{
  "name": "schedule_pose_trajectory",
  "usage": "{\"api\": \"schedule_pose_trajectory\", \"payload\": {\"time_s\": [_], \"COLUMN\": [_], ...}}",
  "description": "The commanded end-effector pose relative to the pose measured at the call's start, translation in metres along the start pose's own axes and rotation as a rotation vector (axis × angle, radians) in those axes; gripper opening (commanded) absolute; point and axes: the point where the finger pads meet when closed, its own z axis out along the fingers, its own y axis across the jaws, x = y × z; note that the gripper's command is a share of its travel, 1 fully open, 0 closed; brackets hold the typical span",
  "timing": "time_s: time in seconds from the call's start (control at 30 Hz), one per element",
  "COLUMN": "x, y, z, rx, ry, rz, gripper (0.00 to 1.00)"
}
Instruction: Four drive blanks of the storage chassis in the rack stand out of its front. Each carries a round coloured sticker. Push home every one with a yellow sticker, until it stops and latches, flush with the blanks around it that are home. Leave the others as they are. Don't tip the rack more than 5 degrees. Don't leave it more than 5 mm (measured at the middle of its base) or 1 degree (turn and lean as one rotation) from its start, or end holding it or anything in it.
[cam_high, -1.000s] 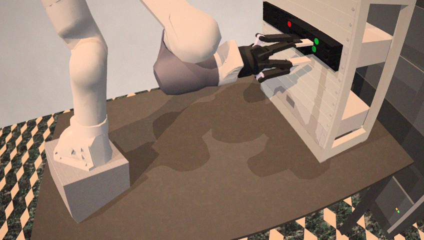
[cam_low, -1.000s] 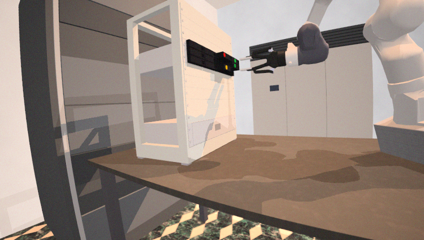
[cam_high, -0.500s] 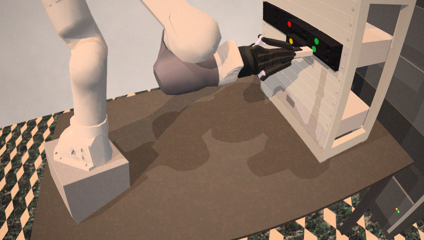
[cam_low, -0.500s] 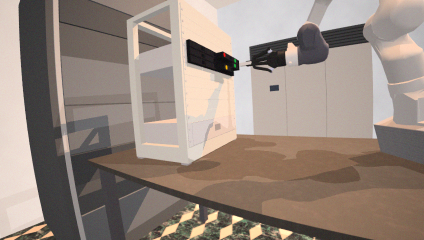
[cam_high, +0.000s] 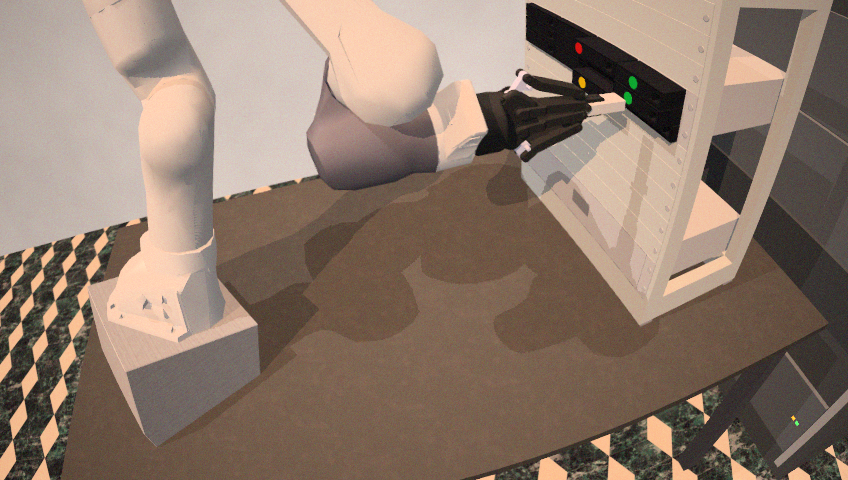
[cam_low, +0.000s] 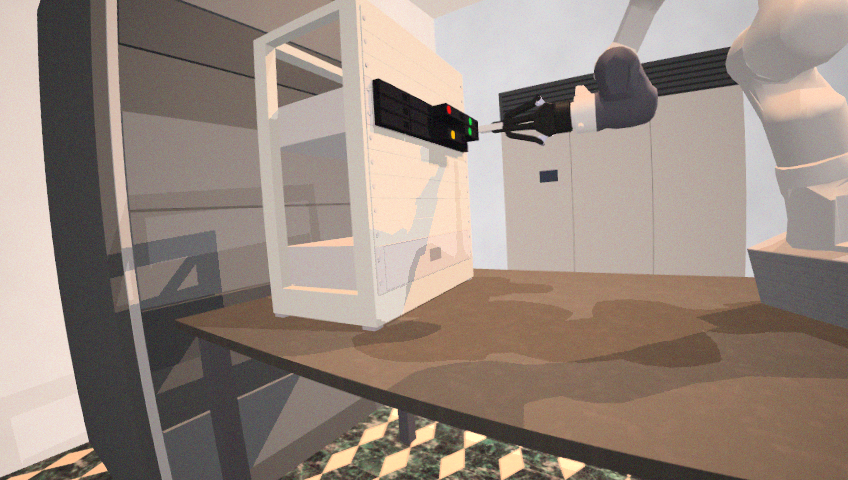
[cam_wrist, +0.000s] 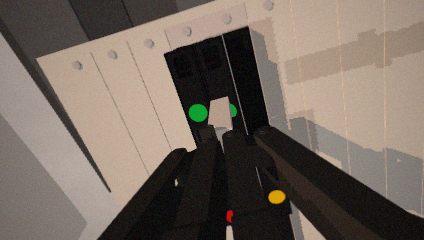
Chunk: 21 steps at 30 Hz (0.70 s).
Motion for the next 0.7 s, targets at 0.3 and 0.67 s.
{"api": "schedule_pose_trajectory", "payload": {"time_s": [0.3, 0.67], "x": [-0.016, -0.048], "y": [0.016, 0.055], "z": [-0.005, -0.022], "rx": [-0.062, -0.210], "ry": [-0.050, -0.151], "rz": [0.027, 0.065], "gripper": [0.00, 0.00]}}
